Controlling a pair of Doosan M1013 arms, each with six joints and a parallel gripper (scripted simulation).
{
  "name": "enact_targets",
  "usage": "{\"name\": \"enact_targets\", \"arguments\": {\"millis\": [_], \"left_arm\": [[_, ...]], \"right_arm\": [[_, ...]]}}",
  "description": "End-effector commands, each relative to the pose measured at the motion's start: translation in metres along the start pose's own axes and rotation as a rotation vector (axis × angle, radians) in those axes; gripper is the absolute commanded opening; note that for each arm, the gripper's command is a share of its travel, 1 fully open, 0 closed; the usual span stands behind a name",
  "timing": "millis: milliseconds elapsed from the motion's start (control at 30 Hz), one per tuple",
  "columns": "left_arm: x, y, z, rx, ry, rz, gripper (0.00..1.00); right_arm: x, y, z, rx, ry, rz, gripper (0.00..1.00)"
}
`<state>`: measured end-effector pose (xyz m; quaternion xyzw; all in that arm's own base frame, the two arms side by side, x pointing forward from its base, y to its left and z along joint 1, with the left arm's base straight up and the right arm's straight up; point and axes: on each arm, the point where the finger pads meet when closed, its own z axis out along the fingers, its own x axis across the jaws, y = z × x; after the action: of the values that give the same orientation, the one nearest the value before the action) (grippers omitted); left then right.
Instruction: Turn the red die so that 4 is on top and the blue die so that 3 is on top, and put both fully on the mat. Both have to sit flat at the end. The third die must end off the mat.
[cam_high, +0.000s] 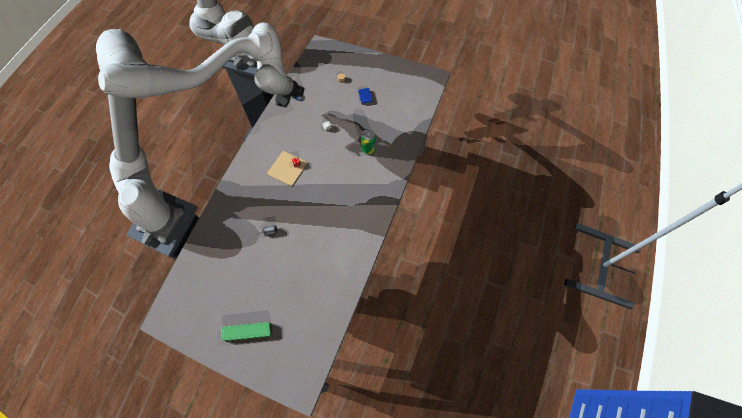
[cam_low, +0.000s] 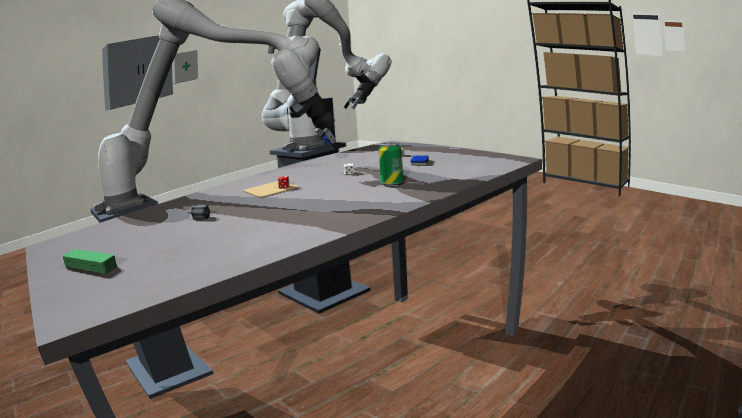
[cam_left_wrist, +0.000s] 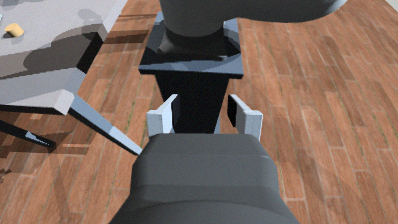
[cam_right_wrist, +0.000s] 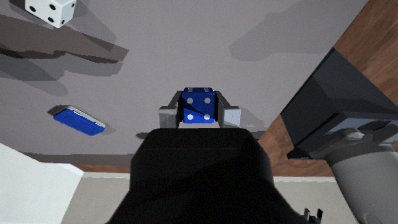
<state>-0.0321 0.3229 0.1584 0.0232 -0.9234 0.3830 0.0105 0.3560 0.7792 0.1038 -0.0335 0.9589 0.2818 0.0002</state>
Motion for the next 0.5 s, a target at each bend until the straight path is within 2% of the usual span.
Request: {"name": "enact_targets", "arguments": {"millis": [0,33,67,133,200,467], "left_arm": [[0.0001,-0.0001,-0.0005,-0.001,0.0,0.0,1.0],[0.0001,-0.0001,-0.0005,-0.001,0.0,0.0,1.0],[0.0001,-0.0001,-0.0005,-0.001,0.0,0.0,1.0],[0.0001,-0.0001,-0.0005,-0.001,0.0,0.0,1.0],[0.0001,-0.0001,-0.0005,-0.001,0.0,0.0,1.0],[0.0001,-0.0001,-0.0005,-0.001,0.0,0.0,1.0]], "right_arm": [[0.005,0.0012,0.0018,-0.17,0.042,-0.013,0.57],[0.005,0.0012,0.0018,-0.173,0.042,-0.013,0.57],[0.0045,0.0007,0.0017,-0.209,0.04,-0.013,0.57],[0.0045,0.0007,0.0017,-0.209,0.04,-0.013,0.57],[0.0049,-0.0005,0.0021,-0.277,0.042,-0.011,0.57],[0.0045,-0.0008,0.002,-0.429,0.043,-0.008,0.57]]}}
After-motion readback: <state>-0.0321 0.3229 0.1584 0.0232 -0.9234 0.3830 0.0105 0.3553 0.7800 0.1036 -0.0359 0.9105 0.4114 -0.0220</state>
